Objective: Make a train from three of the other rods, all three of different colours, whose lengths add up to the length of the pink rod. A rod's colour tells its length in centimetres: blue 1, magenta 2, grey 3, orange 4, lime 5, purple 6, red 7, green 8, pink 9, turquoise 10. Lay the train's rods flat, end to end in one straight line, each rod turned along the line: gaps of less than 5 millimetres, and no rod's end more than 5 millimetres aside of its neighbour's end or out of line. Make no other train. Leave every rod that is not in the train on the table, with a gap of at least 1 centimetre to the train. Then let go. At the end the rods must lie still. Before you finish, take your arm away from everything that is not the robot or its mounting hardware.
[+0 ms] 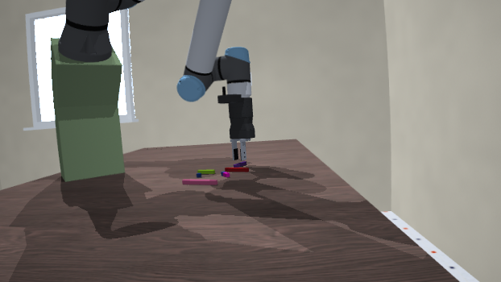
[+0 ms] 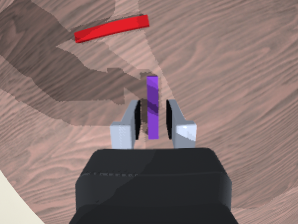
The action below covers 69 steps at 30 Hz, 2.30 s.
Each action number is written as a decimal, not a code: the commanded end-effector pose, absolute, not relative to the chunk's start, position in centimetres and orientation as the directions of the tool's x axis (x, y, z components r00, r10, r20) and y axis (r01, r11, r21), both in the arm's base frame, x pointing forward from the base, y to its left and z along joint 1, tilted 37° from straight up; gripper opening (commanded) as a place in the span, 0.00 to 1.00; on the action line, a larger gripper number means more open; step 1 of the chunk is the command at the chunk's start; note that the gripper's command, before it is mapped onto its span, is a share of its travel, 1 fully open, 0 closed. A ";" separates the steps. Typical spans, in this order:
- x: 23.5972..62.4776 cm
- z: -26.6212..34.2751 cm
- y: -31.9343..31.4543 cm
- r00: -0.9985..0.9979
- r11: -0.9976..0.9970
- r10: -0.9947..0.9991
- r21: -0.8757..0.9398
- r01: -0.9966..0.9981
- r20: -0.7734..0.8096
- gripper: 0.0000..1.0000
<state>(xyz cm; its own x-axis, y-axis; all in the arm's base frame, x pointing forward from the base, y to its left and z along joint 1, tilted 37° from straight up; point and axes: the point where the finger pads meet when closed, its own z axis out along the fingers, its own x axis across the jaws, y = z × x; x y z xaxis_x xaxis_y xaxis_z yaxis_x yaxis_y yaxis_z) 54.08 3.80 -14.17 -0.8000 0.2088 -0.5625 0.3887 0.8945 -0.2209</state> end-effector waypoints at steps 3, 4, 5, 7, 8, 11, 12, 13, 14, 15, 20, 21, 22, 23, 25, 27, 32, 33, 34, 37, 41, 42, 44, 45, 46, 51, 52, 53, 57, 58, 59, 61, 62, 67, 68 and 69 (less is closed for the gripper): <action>54.2 -14.3 3.8 -0.799 0.895 0.208 -0.220 0.388 -0.564 0.54; 54.2 -14.3 3.7 -0.799 0.895 0.208 -0.220 0.388 -0.564 0.54; 54.2 -14.3 3.7 -0.799 0.895 0.208 -0.220 0.388 -0.564 0.54; 54.2 -14.3 3.7 -0.799 0.895 0.208 -0.220 0.388 -0.564 0.54; 54.2 -14.3 3.7 -0.799 0.895 0.208 -0.220 0.388 -0.564 0.54; 54.2 -14.3 3.7 -0.799 0.895 0.208 -0.220 0.388 -0.564 0.54; 54.2 -14.3 3.7 -0.799 0.895 0.208 -0.220 0.388 -0.564 0.54; 54.2 -14.3 3.7 -0.799 0.895 0.208 -0.220 0.388 -0.564 0.54; 54.2 -14.3 3.7 -0.799 0.895 0.208 -0.220 0.388 -0.564 0.54; 54.2 -14.3 3.7 -0.799 0.895 0.208 -0.220 0.388 -0.564 0.54; 54.2 -14.3 3.7 -0.799 0.895 0.208 -0.220 0.388 -0.564 0.54; 54.2 -14.3 3.7 -0.799 0.895 0.208 -0.220 0.388 -0.564 0.54; 54.2 -14.3 3.7 -0.799 0.895 0.208 -0.220 0.388 -0.564 0.54; 54.2 -14.3 3.7 -0.799 0.895 0.208 -0.220 0.388 -0.564 0.54; 54.2 -14.3 3.7 -0.799 0.895 0.208 -0.220 0.388 -0.564 0.54; 54.2 -14.3 3.7 -0.799 0.895 0.208 -0.220 0.388 -0.564 0.54; 54.2 -14.3 3.7 -0.799 0.895 0.208 -0.220 0.388 -0.564 0.54; 54.2 -14.3 3.7 -0.799 0.895 0.208 -0.220 0.388 -0.564 0.54; 54.2 -14.3 3.7 -0.799 0.895 0.208 -0.220 0.388 -0.564 0.54; 54.2 -14.3 3.7 -0.799 0.895 0.208 -0.220 0.388 -0.564 0.54; 54.2 -14.3 3.7 -0.799 0.895 0.208 -0.220 0.388 -0.564 0.54; 54.2 -14.3 3.7 -0.799 0.895 0.208 -0.220 0.388 -0.564 0.54; 54.2 -14.3 3.7 -0.799 0.895 0.208 -0.220 0.388 -0.564 0.54; 54.2 -14.3 3.7 -0.799 0.895 0.208 -0.220 0.388 -0.564 0.54; 54.2 -14.3 3.7 -0.799 0.895 0.208 -0.220 0.388 -0.564 0.54; 54.3 -14.4 3.7 -0.799 0.895 0.208 -0.220 0.388 -0.564 0.54; 54.3 -14.4 3.7 -0.799 0.895 0.208 -0.220 0.388 -0.564 0.54; 54.3 -14.5 3.7 -0.799 0.895 0.208 -0.220 0.388 -0.564 0.54; 54.5 -14.7 3.5 -0.799 0.895 0.208 -0.220 0.388 -0.564 0.54; 54.5 -14.8 3.5 -0.799 0.895 0.208 -0.220 0.388 -0.564 0.54; 54.6 -14.9 3.4 -0.799 0.895 0.208 -0.220 0.388 -0.564 0.54; 54.7 -15.1 3.4 -0.799 0.895 0.208 -0.220 0.388 -0.564 0.54; 54.7 -15.2 3.3 -0.799 0.895 0.208 -0.220 0.388 -0.564 0.54; 54.9 -15.4 3.2 -0.799 0.895 0.208 -0.220 0.388 -0.564 0.54; 54.9 -15.4 3.2 -0.799 0.895 0.208 -0.220 0.388 -0.564 0.54; 54.9 -15.5 3.1 -0.799 0.895 0.208 -0.220 0.388 -0.564 0.54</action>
